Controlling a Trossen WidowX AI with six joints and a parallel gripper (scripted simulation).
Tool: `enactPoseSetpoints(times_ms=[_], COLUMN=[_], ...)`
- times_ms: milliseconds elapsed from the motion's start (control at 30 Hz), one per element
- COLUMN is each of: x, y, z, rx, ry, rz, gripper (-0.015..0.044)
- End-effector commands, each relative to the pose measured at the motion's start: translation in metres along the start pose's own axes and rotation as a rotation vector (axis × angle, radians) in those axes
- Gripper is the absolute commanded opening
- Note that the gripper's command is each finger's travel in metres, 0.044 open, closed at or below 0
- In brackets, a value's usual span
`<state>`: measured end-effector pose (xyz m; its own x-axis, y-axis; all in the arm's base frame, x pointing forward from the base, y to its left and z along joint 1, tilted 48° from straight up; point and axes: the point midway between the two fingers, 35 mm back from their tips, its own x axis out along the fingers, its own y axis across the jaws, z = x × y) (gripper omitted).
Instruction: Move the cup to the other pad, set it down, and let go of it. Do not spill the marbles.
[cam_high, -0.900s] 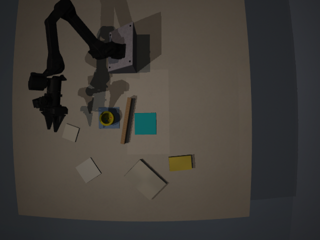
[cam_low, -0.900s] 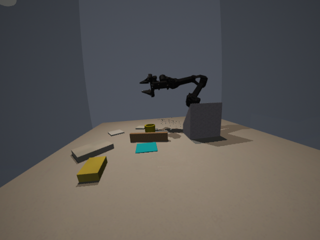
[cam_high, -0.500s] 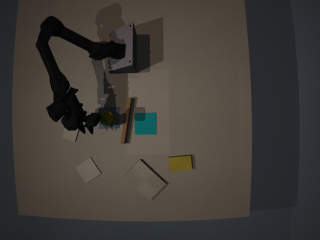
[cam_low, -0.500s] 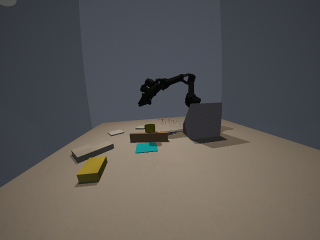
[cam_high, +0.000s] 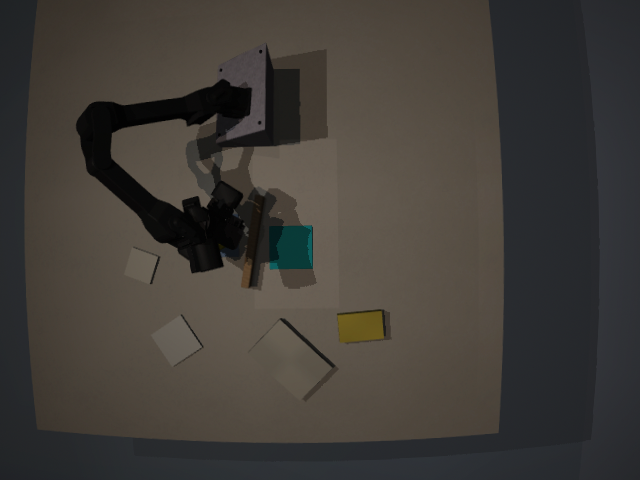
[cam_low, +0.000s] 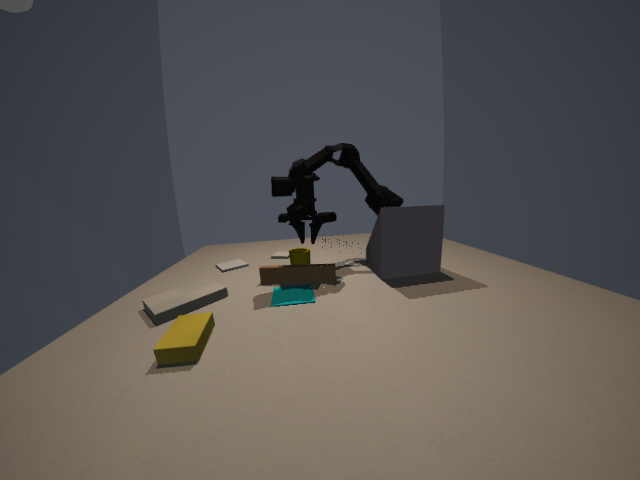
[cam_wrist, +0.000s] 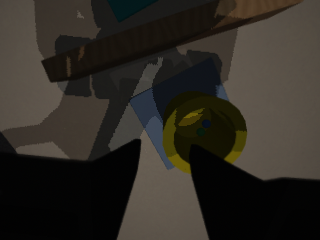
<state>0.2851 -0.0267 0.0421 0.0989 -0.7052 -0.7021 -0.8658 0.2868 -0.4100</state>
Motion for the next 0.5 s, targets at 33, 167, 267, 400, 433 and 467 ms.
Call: enactPoseSetpoints(times_ms=[33,167,267,400,433,467], x=[-0.001,-0.001,0.002,0.008,0.010,0.011], y=[-0.002,-0.002,-0.002,-0.003,-0.003,-0.003], z=[-0.002,0.000,0.000,0.000,0.000,0.000], rx=[-0.060,-0.060,-0.060,-0.060,-0.060,-0.060], ry=[0.037,0.037,0.036,0.035,0.035,0.035], rz=[-0.008,-0.008,-0.008,-0.007,-0.007,-0.007], gripper=[0.0167,0.0167,0.0167,0.0167,0.0167,0.0167])
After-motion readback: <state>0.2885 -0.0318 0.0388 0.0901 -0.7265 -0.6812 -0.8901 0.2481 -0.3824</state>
